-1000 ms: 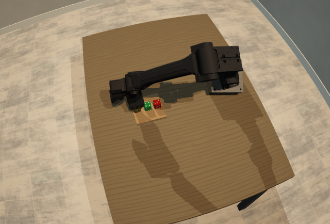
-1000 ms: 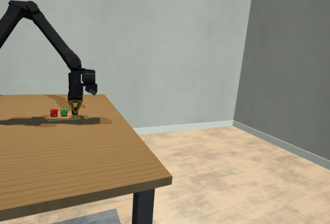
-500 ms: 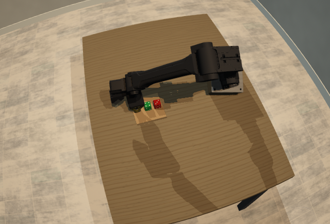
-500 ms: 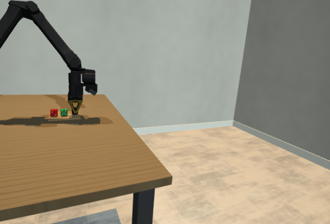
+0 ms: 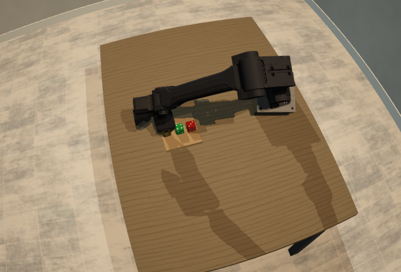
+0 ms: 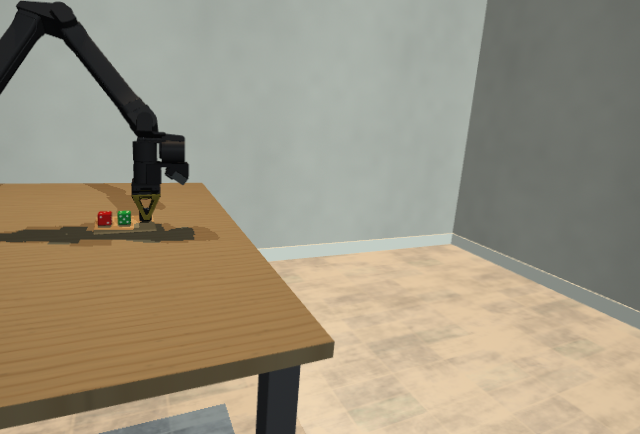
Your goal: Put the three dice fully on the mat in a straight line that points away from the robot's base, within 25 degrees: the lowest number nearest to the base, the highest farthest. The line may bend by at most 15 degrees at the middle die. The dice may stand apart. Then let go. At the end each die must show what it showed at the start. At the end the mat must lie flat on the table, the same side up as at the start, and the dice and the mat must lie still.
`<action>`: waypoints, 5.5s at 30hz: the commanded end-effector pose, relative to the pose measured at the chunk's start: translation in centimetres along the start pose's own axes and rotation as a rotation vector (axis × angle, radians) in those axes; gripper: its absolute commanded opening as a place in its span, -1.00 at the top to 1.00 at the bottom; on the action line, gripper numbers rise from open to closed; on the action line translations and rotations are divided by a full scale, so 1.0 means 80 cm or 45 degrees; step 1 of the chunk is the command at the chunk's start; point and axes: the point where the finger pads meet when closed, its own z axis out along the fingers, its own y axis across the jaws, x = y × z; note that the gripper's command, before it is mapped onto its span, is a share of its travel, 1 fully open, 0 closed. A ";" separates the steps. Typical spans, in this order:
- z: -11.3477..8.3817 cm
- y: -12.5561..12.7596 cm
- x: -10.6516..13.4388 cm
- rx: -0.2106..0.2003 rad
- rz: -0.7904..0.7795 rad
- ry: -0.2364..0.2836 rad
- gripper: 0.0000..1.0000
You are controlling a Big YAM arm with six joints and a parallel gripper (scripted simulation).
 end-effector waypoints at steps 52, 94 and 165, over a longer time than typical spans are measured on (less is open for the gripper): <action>0.003 -0.010 0.001 0.005 0.027 -0.005 0.49; 0.003 -0.010 0.002 0.005 0.029 -0.001 0.49; -0.005 -0.011 -0.018 0.008 0.014 -0.025 0.49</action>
